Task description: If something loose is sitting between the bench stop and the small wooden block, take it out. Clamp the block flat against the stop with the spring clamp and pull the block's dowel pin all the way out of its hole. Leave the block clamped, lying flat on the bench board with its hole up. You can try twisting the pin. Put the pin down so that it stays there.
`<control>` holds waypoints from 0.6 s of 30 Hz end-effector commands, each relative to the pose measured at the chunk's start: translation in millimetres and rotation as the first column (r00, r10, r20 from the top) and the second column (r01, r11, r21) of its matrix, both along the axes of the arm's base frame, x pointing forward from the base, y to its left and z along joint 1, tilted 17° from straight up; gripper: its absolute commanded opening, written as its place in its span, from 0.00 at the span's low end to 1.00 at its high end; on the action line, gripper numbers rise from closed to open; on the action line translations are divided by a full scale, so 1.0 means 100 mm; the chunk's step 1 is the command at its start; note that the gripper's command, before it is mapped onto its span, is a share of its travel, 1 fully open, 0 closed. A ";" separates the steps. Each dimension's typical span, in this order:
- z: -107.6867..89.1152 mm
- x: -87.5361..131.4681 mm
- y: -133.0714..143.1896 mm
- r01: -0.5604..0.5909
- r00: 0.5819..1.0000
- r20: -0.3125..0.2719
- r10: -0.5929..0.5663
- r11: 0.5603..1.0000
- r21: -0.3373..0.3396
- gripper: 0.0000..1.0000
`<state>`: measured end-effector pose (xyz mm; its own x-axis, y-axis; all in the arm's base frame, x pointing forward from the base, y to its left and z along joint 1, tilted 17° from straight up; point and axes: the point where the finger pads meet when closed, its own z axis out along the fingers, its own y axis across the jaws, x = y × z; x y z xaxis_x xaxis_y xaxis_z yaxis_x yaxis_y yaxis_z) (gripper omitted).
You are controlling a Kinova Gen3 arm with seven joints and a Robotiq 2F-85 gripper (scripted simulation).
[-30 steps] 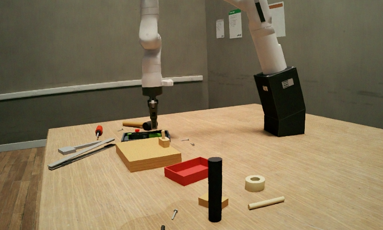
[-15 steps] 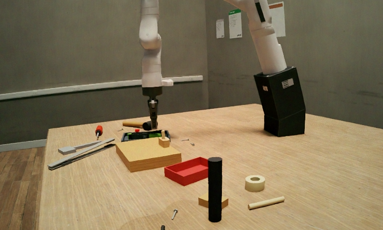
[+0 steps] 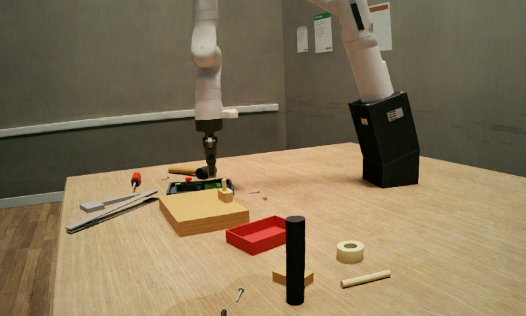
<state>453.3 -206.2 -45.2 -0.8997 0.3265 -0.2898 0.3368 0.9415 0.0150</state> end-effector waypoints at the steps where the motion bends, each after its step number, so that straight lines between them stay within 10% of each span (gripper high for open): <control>1: 0.00 0.01 0.03 -0.011 1.000 0.002 0.011 1.000 -0.001 0.74; 18: -0.02 0.02 0.03 -0.011 1.000 0.003 0.011 1.000 -0.001 0.74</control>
